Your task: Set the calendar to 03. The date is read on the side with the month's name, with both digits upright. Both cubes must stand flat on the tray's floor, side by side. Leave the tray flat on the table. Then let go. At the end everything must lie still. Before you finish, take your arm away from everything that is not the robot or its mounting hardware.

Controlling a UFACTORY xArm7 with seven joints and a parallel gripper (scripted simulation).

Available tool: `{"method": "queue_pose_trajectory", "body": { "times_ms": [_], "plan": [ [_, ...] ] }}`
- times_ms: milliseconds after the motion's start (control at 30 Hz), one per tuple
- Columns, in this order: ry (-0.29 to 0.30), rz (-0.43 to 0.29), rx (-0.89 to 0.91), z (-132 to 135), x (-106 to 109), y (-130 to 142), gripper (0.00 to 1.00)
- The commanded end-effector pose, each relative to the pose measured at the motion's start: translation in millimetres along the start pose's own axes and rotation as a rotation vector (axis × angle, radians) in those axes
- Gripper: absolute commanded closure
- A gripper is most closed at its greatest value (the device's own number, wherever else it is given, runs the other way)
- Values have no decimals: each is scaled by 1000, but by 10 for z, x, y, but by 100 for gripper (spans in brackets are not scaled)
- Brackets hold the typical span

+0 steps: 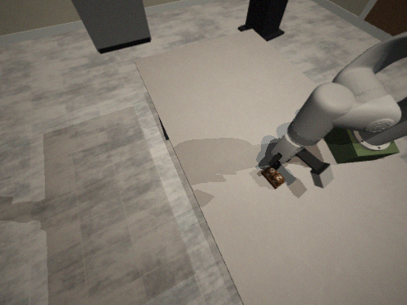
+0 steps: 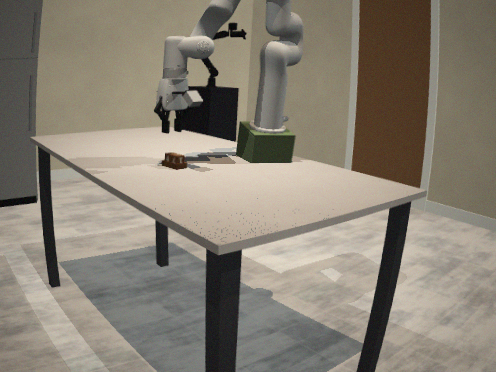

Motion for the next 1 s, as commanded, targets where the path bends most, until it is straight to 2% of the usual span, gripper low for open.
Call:
{"method": "queue_pose_trajectory", "body": {
  "times_ms": [0, 67, 100, 967],
  "plan": [
    [16, 13, 3, -16, 52, 17, 53],
    [16, 13, 3, -16, 52, 17, 53],
    [16, 13, 3, -16, 52, 17, 0],
    [16, 13, 3, -16, 89, 18, 0]
  ]
}}
Point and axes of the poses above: the point where the finger pads meet when closed, its own x axis back along the fingers, its own z axis across the jaws, y = z × x, the point moved 9 cm from there along x, back along the fingers, and after that the axes turned 1 degree about x, right-handed, at the moved point
